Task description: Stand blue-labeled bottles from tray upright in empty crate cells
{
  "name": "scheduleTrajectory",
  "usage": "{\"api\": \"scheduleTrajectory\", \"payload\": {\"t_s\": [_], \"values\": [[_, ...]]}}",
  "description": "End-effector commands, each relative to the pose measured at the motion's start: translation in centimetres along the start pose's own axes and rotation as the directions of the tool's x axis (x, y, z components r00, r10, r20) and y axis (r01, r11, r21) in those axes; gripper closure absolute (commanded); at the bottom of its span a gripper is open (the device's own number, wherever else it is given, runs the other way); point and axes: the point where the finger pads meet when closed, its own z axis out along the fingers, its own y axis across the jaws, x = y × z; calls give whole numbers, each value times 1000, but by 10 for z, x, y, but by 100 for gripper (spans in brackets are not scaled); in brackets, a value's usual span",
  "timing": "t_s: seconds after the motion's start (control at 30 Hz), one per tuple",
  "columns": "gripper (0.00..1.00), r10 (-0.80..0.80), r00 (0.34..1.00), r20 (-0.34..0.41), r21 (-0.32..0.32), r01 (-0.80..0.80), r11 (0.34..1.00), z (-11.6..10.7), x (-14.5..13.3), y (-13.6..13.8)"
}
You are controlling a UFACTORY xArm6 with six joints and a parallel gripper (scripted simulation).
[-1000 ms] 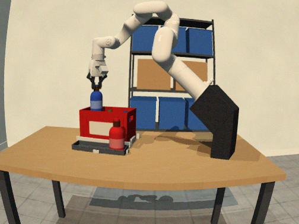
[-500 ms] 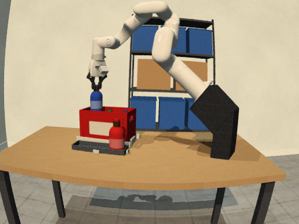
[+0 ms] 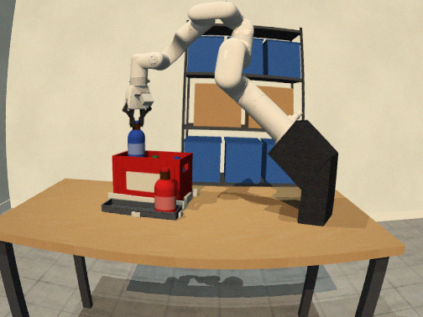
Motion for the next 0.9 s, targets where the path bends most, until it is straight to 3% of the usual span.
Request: {"api": "scheduleTrajectory", "payload": {"t_s": [0.0,0.87], "values": [[100,1,1000,4,-3,-1,1000,2,-1,1],[100,1,1000,4,-3,-1,1000,28,-1,1]]}}
